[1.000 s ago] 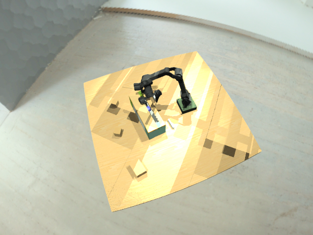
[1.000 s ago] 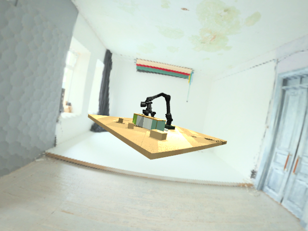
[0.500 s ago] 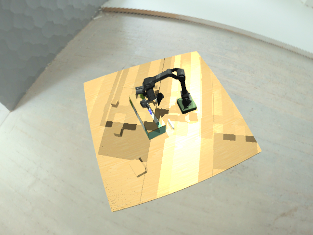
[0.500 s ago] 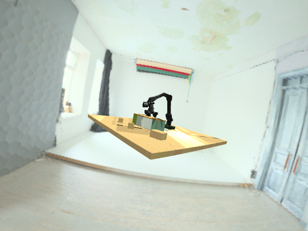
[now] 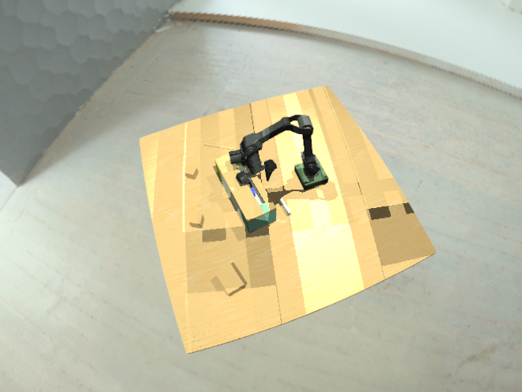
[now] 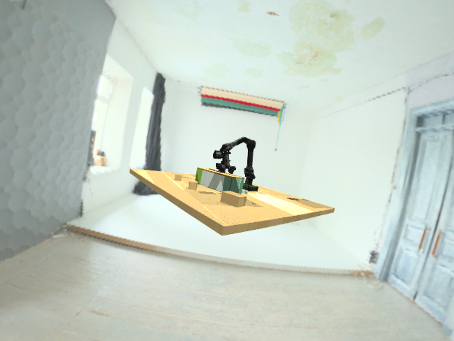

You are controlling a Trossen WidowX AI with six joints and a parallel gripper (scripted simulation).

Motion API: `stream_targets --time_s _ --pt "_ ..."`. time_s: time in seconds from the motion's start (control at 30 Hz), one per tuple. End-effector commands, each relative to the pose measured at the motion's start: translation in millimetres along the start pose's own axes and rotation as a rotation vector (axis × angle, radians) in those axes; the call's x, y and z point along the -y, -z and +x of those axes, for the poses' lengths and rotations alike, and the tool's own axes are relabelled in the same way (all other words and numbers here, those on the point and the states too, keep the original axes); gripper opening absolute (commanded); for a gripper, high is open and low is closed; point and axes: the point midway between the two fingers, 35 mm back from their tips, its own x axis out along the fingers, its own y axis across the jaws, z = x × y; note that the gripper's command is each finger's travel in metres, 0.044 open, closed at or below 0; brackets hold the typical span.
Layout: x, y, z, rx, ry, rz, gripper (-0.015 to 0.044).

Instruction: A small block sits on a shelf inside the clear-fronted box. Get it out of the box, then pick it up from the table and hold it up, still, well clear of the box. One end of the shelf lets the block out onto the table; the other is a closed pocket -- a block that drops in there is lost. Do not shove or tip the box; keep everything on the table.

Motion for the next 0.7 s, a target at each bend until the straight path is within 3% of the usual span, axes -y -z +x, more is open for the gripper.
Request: stream_targets --time_s 0.0,0.67 --pt "1.4 -0.9 -1.0 -0.001 -0.005 0.007 0.0400" --pt "2.6 1.3 -0.2 -0.001 -0.005 0.007 0.0400"
